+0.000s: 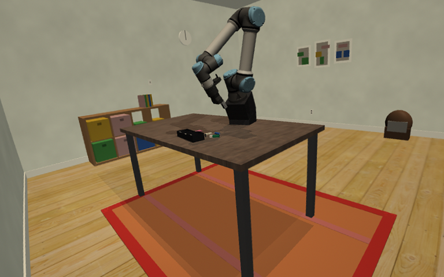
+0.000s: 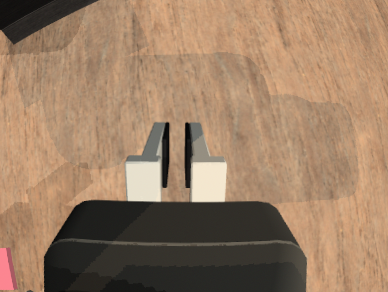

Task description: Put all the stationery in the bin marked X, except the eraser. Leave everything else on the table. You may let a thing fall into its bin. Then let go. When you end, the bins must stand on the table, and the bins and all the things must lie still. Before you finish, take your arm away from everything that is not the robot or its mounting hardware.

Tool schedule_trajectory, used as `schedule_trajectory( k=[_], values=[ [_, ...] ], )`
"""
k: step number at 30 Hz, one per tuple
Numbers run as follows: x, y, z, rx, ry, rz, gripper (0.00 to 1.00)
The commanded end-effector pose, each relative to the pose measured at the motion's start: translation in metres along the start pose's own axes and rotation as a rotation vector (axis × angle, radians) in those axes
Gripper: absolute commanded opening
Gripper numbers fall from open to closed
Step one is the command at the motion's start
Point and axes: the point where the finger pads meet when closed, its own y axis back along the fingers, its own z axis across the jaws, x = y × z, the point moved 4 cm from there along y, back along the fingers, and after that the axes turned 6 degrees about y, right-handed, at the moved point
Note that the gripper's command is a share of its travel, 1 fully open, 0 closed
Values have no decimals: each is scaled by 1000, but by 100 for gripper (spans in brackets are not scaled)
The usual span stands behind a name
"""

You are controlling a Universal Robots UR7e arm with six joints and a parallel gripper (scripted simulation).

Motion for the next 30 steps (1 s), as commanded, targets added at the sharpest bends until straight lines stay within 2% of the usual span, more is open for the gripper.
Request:
schedule_trajectory(
  k=[1,4,5,6,9,11,15,17,20,22,25,27,30],
  values=[
    [-13,10,-18,-44,29,-94,31],
    [-15,11,-20,-44,29,-94,31],
    [-18,15,-26,-49,44,-141,31],
    [-22,18,-33,-52,51,-164,31],
    [-24,19,-35,-52,51,-164,31],
    [-29,26,-47,-49,73,-236,31],
    [-32,28,-50,-49,73,-236,31],
    [-36,35,-63,-36,97,-307,31],
    [-38,37,-67,-36,97,-307,31],
    [-42,44,-79,-12,121,-377,31],
    [-44,46,-83,-12,121,-377,31],
    [-47,53,-96,22,147,-444,31],
    [-49,55,-101,22,147,-444,31]
  ],
)
